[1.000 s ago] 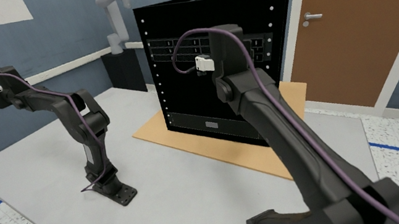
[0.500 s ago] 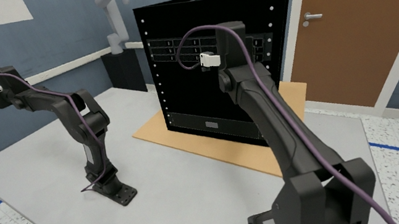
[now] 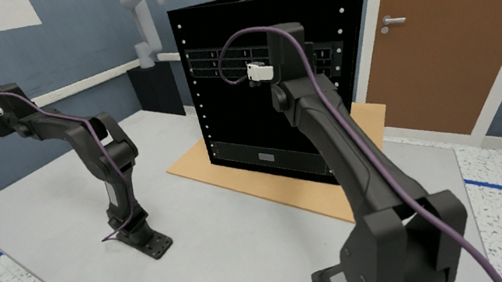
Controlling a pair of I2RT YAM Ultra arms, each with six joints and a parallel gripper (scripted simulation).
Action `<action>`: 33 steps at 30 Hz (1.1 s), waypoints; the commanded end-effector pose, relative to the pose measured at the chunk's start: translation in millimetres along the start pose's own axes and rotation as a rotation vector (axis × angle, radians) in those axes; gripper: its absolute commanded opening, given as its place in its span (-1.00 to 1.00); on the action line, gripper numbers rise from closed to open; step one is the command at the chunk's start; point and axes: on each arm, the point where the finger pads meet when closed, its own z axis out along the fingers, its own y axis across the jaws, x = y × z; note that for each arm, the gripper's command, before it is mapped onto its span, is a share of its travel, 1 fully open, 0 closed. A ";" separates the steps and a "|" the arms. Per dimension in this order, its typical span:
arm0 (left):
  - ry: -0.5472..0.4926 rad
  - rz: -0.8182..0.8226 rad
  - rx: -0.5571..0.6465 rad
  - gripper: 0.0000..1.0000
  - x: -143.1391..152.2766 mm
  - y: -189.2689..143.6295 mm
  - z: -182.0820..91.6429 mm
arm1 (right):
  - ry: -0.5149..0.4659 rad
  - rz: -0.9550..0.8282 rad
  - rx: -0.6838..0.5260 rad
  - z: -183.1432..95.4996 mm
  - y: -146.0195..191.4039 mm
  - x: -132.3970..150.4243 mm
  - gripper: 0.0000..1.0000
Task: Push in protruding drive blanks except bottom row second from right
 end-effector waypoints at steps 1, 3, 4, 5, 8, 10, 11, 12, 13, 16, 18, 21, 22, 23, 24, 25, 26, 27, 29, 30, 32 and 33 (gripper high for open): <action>-0.037 0.010 0.000 1.00 -9.9 2.3 -6.0 | 0.008 0.039 0.037 -10.8 -23.8 4.5 -1.00; -0.037 0.010 0.000 1.00 -9.9 2.3 -6.0 | 0.017 0.051 0.053 -16.0 -30.0 12.0 -1.00; -0.037 0.010 0.000 1.00 -9.9 2.3 -6.0 | 0.021 0.051 0.053 -15.5 -30.0 13.4 -1.00; -0.037 0.010 0.000 1.00 -9.9 2.3 -6.0 | 0.021 0.051 0.053 -15.5 -30.0 13.4 -1.00; -0.037 0.010 0.000 1.00 -9.9 2.3 -6.0 | 0.021 0.046 0.046 -11.7 -27.0 10.5 -1.00; -0.037 0.010 0.000 1.00 -9.9 2.3 -6.0 | 0.021 0.047 0.047 -11.7 -27.4 10.5 -1.00; -0.037 0.010 0.000 1.00 -9.9 2.3 -6.0 | 0.021 0.047 0.048 -11.7 -27.6 10.5 -1.00; -0.037 0.010 0.000 1.00 -9.9 2.3 -6.0 | 0.021 0.048 0.049 -11.7 -27.8 10.5 -1.00; -0.037 0.010 0.000 1.00 -9.9 2.3 -6.0 | 0.021 0.048 0.050 -11.7 -27.9 10.5 -1.00; -0.037 0.010 0.000 1.00 -9.9 2.3 -6.0 | 0.021 0.048 0.050 -11.7 -27.9 10.5 -1.00; -0.037 0.010 0.000 1.00 -9.9 2.3 -6.0 | 0.022 0.047 0.049 -7.6 -26.8 10.1 -1.00; -0.037 0.010 0.000 1.00 -9.9 2.3 -6.0 | 0.011 0.044 0.046 2.6 -22.6 5.3 -1.00; -0.037 0.010 0.000 1.00 -9.9 2.3 -6.0 | 0.011 0.044 0.046 2.6 -22.6 5.3 -1.00; -0.037 0.010 0.000 1.00 -9.9 2.3 -6.0 | 0.011 0.044 0.046 2.6 -22.6 5.3 -1.00; -0.037 0.010 0.000 1.00 -9.9 2.3 -6.0 | 0.011 0.056 0.063 -2.4 -29.0 10.4 -1.00; -0.037 0.010 0.000 1.00 -9.9 2.3 -6.0 | 0.011 0.054 0.061 -0.2 -27.8 9.9 -1.00; -0.037 0.010 0.000 1.00 -9.9 2.3 -6.0 | 0.011 0.054 0.060 0.9 -27.2 9.7 -1.00; -0.037 0.010 0.000 1.00 -9.9 2.3 -6.0 | 0.011 0.053 0.059 1.5 -26.7 9.4 -1.00; -0.037 0.010 0.000 1.00 -9.9 2.3 -6.0 | 0.006 0.053 0.059 0.8 -26.8 7.5 -1.00; -0.037 0.010 0.000 1.00 -9.9 2.3 -6.0 | 0.005 0.053 0.059 0.8 -26.8 7.3 -1.00; -0.037 0.010 0.000 1.00 -9.9 2.3 -6.0 | 0.005 0.053 0.059 0.8 -26.8 7.3 -1.00; -0.037 0.010 0.000 1.00 -9.9 2.3 -6.0 | 0.005 0.053 0.059 0.8 -26.8 7.3 -1.00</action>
